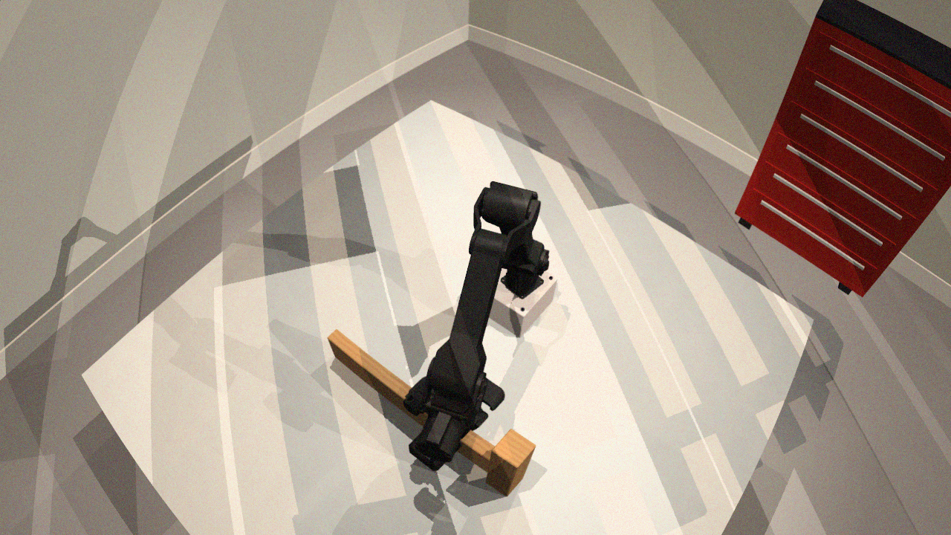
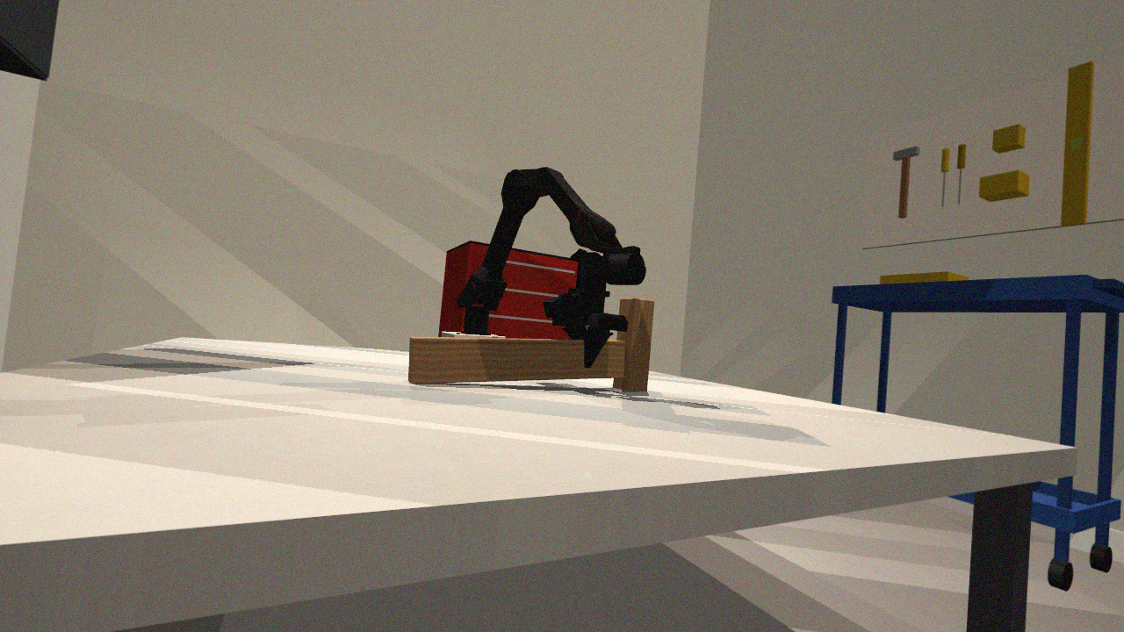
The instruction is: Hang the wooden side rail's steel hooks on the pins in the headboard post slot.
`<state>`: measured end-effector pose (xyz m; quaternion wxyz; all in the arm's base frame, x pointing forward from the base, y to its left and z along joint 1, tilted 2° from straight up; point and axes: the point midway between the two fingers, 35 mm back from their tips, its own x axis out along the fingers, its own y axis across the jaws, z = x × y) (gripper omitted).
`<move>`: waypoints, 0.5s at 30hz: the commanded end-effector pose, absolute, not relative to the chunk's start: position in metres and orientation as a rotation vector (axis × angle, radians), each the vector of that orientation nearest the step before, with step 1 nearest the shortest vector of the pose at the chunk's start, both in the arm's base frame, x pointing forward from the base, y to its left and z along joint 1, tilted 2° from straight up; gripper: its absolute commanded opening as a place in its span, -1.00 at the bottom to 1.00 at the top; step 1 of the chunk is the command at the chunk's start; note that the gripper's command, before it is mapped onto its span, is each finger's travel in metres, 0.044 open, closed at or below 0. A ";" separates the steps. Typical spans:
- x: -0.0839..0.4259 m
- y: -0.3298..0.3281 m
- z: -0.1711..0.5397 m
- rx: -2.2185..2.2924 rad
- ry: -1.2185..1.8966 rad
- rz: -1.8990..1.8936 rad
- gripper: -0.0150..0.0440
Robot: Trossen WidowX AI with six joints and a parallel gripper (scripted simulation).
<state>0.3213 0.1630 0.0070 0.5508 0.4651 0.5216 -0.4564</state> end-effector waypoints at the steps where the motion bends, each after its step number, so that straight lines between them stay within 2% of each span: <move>1: 0.322 0.165 0.009 1.110 1.233 -1.078 -0.49; 15: 0.322 0.165 0.007 1.110 1.233 -1.078 -0.49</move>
